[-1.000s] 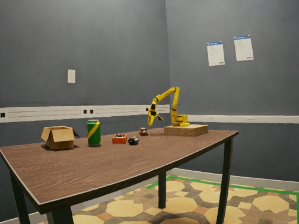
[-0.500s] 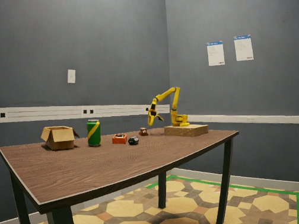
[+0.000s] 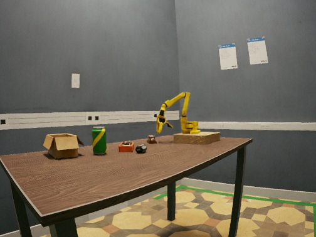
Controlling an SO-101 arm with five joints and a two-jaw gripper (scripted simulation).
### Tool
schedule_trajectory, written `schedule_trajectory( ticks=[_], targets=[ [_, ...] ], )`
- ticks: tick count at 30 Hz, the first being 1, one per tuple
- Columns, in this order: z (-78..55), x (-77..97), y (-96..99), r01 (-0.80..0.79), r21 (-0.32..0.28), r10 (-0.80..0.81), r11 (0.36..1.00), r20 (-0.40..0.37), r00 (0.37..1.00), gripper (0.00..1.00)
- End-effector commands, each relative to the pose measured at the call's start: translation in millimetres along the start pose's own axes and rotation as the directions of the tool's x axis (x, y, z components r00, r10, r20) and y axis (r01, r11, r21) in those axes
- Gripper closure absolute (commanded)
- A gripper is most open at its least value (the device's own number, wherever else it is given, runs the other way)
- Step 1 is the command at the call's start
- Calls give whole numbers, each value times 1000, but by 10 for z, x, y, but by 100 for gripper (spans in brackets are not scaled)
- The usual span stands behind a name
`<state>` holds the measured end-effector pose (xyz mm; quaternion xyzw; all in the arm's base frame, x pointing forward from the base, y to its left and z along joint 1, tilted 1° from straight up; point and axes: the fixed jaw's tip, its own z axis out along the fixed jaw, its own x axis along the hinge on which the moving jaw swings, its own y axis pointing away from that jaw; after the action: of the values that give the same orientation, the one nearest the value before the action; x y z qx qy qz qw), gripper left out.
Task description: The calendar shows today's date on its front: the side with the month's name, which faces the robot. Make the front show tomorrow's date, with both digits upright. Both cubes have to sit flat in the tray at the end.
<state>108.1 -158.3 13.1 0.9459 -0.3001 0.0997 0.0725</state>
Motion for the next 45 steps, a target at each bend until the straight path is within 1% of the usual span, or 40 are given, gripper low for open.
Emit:
schedule_trajectory(
  ticks=[1, 19, 23, 27, 32, 34, 40, 43, 45],
  targets=[
    [4, -28, 0, 6, 0, -6, 1000, 2, 1000, 70],
    [2, -26, 1, 6, 0, -6, 1000, 1, 1000, 70],
    [-34, 11, 13, 6, -9, -6, 1000, -25, 1000, 70],
    [-138, 107, 45, 4, -33, -7, 999, -97, 995, 69],
    [-357, 269, 99, -4, -79, -15, 997, -232, 973, 68],
    [-357, 269, 99, -4, -79, -15, 997, -232, 973, 68],
    [-638, 417, 149, -20, -131, -32, 991, -383, 923, 66],
    [-731, 454, 161, -27, -146, -38, 989, -428, 903, 65],
    [-766, 466, 165, -30, -152, -41, 988, -444, 895, 65]
  ],
)
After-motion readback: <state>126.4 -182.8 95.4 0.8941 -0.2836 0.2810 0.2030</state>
